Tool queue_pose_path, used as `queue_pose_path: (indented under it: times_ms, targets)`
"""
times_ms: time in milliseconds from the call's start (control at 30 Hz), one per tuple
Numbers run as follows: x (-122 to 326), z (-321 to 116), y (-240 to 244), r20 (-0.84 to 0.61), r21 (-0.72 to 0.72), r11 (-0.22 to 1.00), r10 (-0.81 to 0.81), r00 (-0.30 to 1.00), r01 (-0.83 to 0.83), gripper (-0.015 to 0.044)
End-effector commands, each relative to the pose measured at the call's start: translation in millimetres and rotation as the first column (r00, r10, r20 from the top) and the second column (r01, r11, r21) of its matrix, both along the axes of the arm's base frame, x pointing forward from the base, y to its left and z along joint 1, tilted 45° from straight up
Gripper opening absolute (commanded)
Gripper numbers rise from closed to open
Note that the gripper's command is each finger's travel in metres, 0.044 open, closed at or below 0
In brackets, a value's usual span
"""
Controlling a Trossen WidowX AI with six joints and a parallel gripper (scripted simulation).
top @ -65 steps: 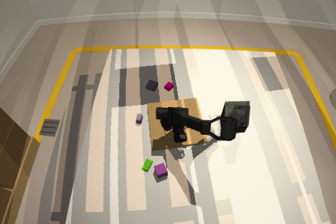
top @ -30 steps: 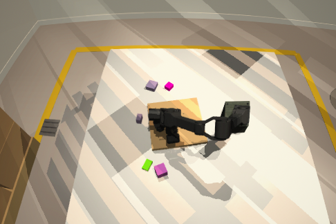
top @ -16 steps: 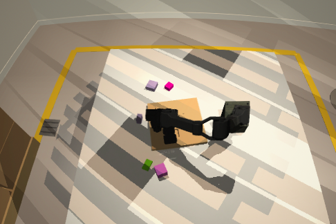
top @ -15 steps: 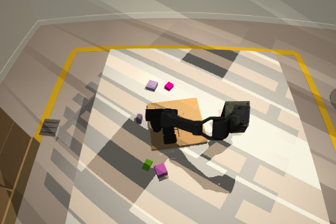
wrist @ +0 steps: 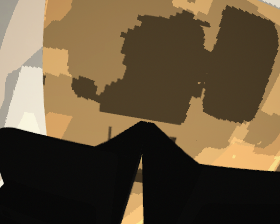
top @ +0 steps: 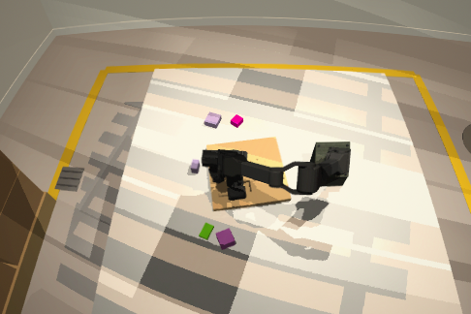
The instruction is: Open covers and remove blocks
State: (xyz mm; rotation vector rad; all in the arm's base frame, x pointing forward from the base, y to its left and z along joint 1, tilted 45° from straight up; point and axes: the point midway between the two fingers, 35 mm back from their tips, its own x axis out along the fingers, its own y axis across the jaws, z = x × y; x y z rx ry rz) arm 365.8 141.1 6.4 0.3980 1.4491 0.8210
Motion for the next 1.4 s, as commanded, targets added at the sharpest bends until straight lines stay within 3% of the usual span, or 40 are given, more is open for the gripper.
queue_pose_path:
  times_ms: [0, 867, 1133, 1367]
  targets:
    - [3.3, 4.9, -3.4, 0.009, 0.001, 1.0, 0.001, 1.0, -0.001, 0.0]
    - [6.3, 22.7, -22.9, 0.001, 0.002, 1.0, 0.005, 1.0, -0.005, 0.0]
    - [-14.9, 2.9, -55.1, 0.224, -0.012, 0.974, 0.224, 0.948, -0.227, 0.0]
    - [-40.6, -14.4, -82.4, 0.422, -0.07, 0.899, 0.419, 0.804, -0.432, 0.0]
